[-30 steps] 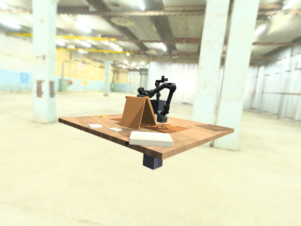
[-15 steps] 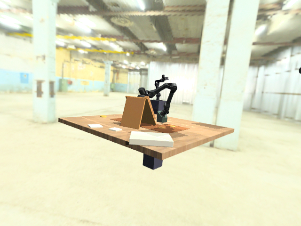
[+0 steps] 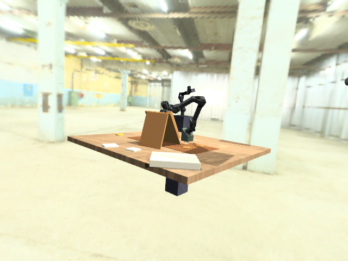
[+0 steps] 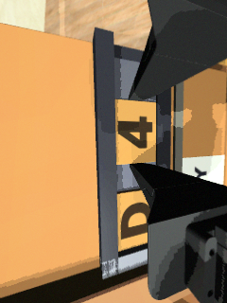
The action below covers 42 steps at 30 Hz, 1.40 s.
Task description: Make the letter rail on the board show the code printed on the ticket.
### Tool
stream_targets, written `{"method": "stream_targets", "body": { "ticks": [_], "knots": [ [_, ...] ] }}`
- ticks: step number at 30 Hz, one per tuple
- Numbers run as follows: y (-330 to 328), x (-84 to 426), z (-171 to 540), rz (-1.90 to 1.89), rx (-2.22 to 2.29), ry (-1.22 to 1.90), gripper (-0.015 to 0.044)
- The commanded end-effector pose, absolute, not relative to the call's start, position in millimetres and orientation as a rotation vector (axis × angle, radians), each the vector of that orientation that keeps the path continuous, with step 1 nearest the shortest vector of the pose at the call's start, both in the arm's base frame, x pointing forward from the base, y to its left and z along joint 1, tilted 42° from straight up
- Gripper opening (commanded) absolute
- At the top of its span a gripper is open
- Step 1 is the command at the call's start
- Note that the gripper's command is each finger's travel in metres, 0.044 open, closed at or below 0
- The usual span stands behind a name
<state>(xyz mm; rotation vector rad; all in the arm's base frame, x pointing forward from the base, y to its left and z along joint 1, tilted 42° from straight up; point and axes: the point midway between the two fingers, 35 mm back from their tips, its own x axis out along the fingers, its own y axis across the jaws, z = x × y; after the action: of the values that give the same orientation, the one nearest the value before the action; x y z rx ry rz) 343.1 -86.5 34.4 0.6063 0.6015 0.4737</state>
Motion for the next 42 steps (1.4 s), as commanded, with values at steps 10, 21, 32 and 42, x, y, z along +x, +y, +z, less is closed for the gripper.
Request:
{"method": "stream_targets", "body": {
  "ticks": [10,21,32,42],
  "knots": [
    [-80,340,40,0.471,0.607,0.602,0.0000],
    [-76,339,44,0.471,0.607,0.602,0.0000],
    [-75,339,44,0.474,0.608,0.602,0.0079],
    [-79,334,47,0.471,0.607,0.603,0.0295]
  ]
}}
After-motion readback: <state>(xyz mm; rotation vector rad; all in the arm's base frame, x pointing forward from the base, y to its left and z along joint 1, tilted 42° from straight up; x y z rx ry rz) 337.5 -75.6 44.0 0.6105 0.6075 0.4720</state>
